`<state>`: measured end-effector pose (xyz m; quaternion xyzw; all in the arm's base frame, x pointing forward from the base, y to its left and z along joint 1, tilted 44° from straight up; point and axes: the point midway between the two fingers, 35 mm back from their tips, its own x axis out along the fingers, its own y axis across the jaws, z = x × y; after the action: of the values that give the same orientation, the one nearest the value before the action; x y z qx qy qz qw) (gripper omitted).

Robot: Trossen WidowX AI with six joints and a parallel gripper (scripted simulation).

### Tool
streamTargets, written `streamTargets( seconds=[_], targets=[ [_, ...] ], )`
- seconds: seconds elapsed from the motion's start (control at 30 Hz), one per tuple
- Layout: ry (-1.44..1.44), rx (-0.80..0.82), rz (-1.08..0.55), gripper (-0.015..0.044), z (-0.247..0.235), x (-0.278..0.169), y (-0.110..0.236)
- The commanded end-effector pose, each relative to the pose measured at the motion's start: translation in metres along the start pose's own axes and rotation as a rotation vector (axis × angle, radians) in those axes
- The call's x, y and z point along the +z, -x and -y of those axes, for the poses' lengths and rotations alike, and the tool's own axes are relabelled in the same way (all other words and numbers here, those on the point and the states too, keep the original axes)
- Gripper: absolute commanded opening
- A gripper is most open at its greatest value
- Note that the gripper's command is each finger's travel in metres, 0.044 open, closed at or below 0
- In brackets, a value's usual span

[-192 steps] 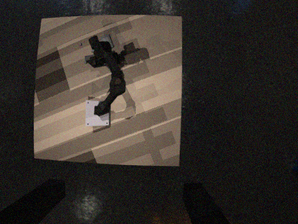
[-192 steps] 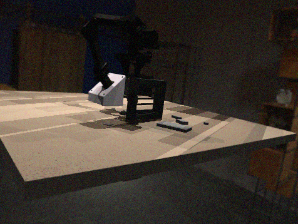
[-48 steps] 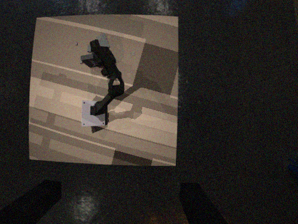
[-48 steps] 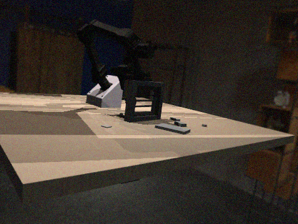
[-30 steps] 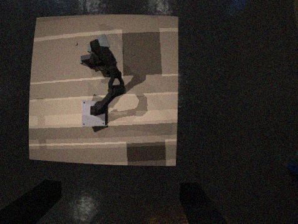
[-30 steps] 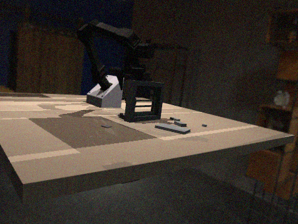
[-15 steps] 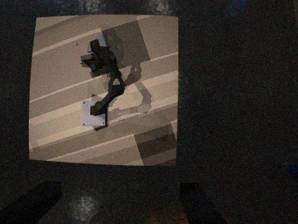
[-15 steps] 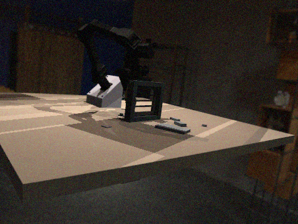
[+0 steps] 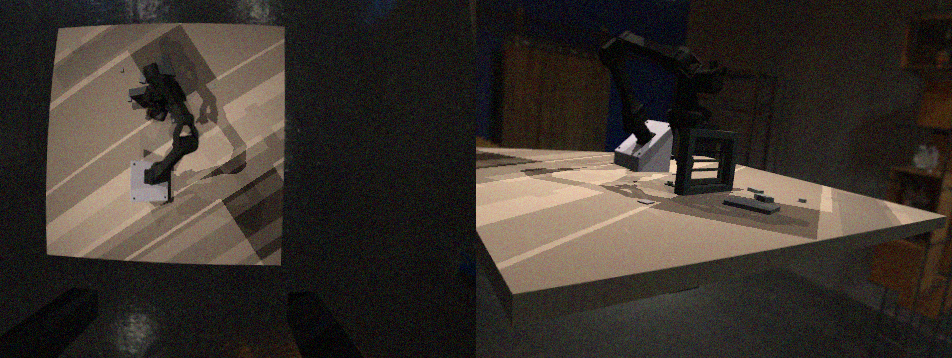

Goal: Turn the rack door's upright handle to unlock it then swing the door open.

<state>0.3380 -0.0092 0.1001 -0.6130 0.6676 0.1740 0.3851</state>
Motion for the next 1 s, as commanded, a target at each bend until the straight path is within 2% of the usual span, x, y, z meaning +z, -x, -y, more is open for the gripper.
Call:
streamTargets(
  seconds=[0.0,0.3,0.53,0.77,0.97],
  targets=[
    [0.203,-0.002,0.000,0.0297,0.0005,0.0001,-0.0002],
    [0.640,-0.001,-0.001,0.0297,0.0005,0.0001,-0.0002],
    [0.673,-0.001,-0.001,0.0297,0.0005,0.0001,-0.0002],
    [0.673,-0.001,-0.001,0.0113,0.0005,0.0001,-0.0002],
    [0.673,-0.001,-0.001,0.0073,0.0005,0.0001,-0.0002]
  ],
)
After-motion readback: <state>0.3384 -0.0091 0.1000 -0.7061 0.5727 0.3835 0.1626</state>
